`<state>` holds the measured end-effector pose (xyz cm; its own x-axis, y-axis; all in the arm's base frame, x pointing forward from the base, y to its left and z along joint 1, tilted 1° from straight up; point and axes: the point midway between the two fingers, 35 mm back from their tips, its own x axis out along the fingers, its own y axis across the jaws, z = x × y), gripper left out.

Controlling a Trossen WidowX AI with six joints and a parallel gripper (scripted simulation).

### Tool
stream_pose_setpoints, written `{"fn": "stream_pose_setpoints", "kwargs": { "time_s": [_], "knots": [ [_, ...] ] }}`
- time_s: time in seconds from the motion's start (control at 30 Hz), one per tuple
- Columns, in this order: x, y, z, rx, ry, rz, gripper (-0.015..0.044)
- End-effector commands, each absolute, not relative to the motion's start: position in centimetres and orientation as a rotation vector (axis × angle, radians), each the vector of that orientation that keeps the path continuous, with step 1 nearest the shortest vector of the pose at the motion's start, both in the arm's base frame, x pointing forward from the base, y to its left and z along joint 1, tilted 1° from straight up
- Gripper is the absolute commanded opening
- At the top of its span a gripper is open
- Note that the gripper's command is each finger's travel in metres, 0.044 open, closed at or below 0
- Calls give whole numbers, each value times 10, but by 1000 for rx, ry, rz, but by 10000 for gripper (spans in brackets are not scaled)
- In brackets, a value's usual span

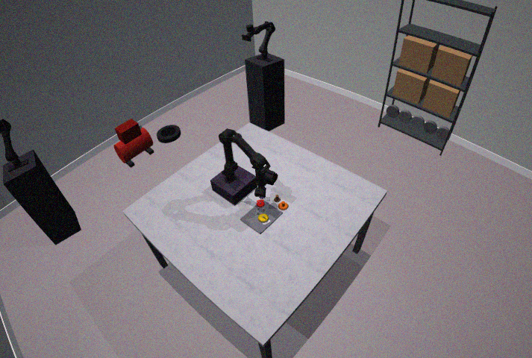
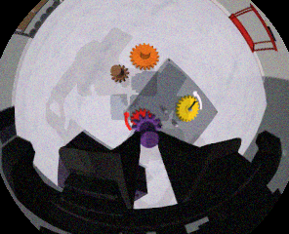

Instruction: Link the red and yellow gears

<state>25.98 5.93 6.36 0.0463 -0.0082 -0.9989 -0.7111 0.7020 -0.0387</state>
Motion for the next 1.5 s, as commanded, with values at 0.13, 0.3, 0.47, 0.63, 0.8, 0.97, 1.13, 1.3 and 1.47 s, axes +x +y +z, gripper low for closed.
{"fn": "stream_pose_setpoints", "kwargs": {
  "time_s": [0.13, 0.3, 0.47, 0.63, 0.8, 0.97, 1.13, 1.3, 1.47],
  "knots": [
    [264, 43, 52, -639, 1449, 599, 0],
    [267, 33, 46, -640, 1449, 598, 0],
    [269, 24, 41, -641, 1449, 597, 0],
    [270, 14, 36, -642, 1449, 596, 0],
    [270, 13, 36, -642, 1449, 596, 0],
    [270, 13, 40, -642, 1449, 596, 0],
    [270, 13, 40, -642, 1449, 596, 0],
    [270, 13, 40, -642, 1449, 596, 0],
    [270, 13, 39, -649, 1447, 603, 0]
  ]
}}
